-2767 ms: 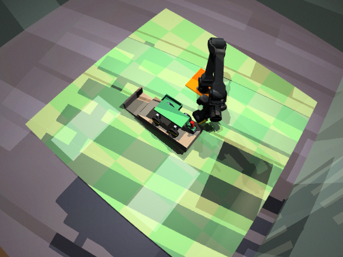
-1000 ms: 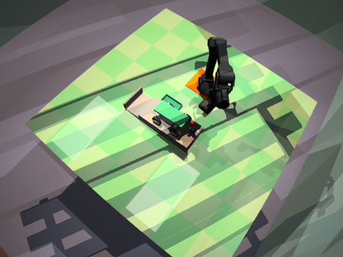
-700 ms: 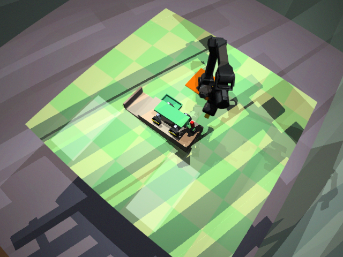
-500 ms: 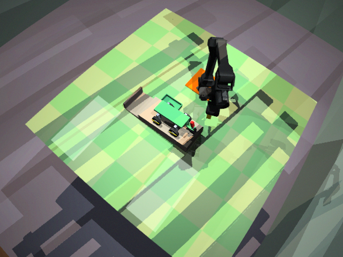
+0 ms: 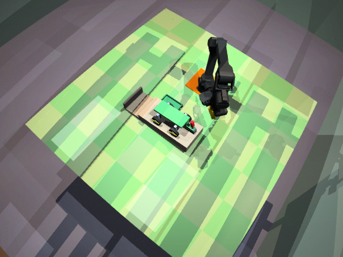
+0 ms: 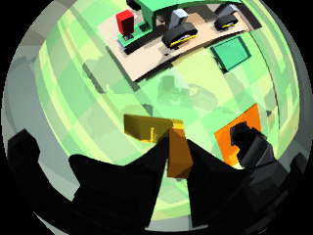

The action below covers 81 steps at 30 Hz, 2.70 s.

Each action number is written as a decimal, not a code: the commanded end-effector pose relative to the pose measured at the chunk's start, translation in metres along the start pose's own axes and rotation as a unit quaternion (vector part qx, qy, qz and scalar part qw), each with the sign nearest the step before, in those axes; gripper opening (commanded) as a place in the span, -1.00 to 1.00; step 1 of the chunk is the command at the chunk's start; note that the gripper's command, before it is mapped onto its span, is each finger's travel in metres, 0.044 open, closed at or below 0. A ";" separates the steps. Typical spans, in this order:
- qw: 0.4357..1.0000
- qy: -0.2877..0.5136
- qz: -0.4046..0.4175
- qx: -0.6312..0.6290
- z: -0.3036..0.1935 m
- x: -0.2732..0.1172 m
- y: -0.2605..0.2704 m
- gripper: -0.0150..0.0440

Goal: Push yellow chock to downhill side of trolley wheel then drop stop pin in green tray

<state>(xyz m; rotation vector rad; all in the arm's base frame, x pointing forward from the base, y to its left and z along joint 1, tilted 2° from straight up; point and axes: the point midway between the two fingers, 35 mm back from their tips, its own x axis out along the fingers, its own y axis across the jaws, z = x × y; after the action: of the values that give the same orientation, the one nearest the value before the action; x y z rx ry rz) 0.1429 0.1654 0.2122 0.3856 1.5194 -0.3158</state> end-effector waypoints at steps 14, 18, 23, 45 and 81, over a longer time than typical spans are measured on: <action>0.960 0.001 -0.002 -0.281 0.000 0.000 0.000 -0.49; 0.947 0.001 -0.002 -0.322 0.000 0.000 0.000 -0.49; 0.947 0.001 -0.002 -0.322 0.000 0.000 -0.001 -0.49; 0.947 -0.001 -0.005 -0.322 0.058 0.006 -0.045 -0.49; 0.947 -0.004 -0.011 -0.322 0.150 0.011 -0.124 -0.49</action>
<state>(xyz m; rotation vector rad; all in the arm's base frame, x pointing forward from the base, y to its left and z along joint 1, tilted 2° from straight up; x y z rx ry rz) 0.2201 -0.0034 0.1979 -0.1527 1.5285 0.1647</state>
